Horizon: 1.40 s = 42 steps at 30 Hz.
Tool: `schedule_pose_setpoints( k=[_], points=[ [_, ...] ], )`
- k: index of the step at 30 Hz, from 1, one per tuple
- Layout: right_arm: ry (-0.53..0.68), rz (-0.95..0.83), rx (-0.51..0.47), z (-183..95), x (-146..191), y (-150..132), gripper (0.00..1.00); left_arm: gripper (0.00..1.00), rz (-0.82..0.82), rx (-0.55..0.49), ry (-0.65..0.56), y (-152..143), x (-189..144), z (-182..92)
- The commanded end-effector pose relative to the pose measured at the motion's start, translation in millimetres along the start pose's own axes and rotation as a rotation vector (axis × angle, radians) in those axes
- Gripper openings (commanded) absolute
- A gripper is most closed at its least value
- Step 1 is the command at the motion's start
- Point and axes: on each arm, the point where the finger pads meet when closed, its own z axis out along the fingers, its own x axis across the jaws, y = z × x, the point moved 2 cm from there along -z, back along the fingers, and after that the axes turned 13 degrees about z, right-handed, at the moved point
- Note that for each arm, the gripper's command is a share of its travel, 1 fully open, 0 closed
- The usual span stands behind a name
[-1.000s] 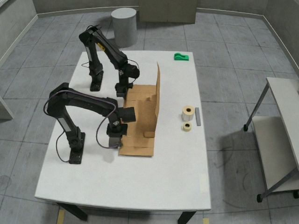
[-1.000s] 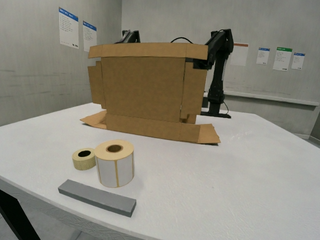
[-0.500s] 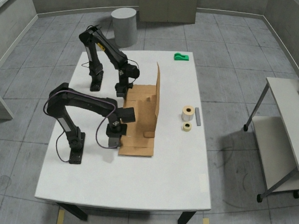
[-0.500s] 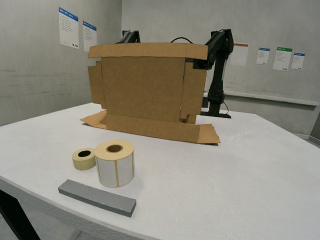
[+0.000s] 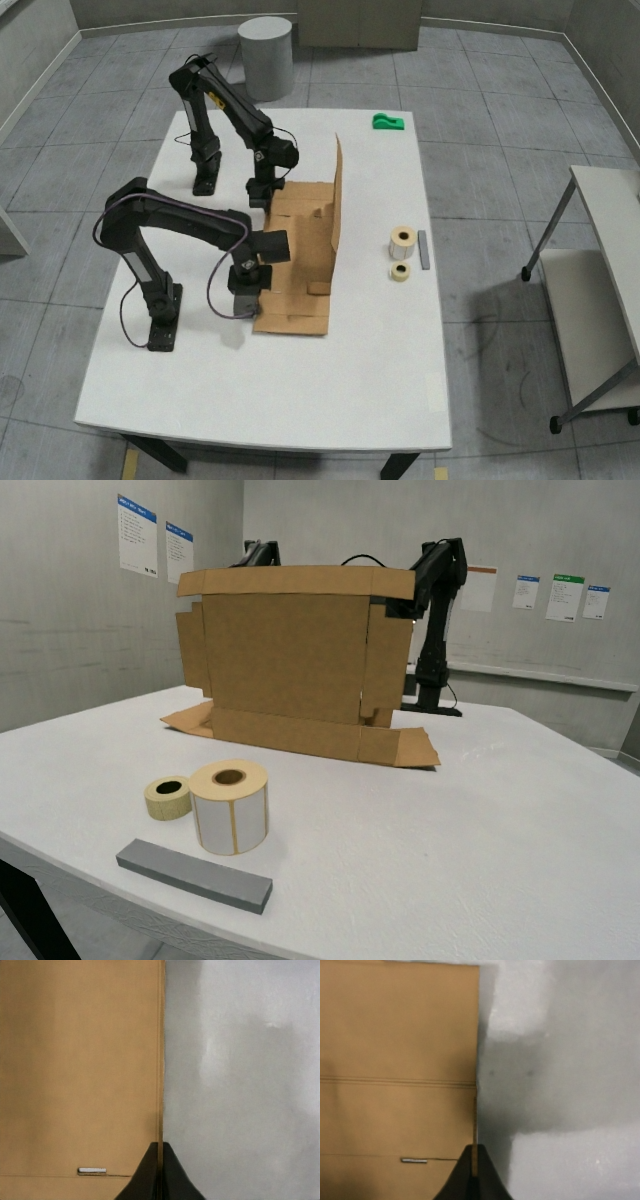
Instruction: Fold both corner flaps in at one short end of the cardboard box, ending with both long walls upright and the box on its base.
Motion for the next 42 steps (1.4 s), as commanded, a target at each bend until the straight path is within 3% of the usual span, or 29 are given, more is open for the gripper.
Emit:
schedule_pose_setpoints(
  k=[1,42],
  points=[
    [0.023,-0.11,0.012,-6,12,-4,0.03,0.03,0.012,-0.023,0.023,6,4,-6],
    [0.022,-1.102,0.002,-6,36,-35,0.03,0.03,0.012,-0.023,0.023,6,4,-6]
  ],
)
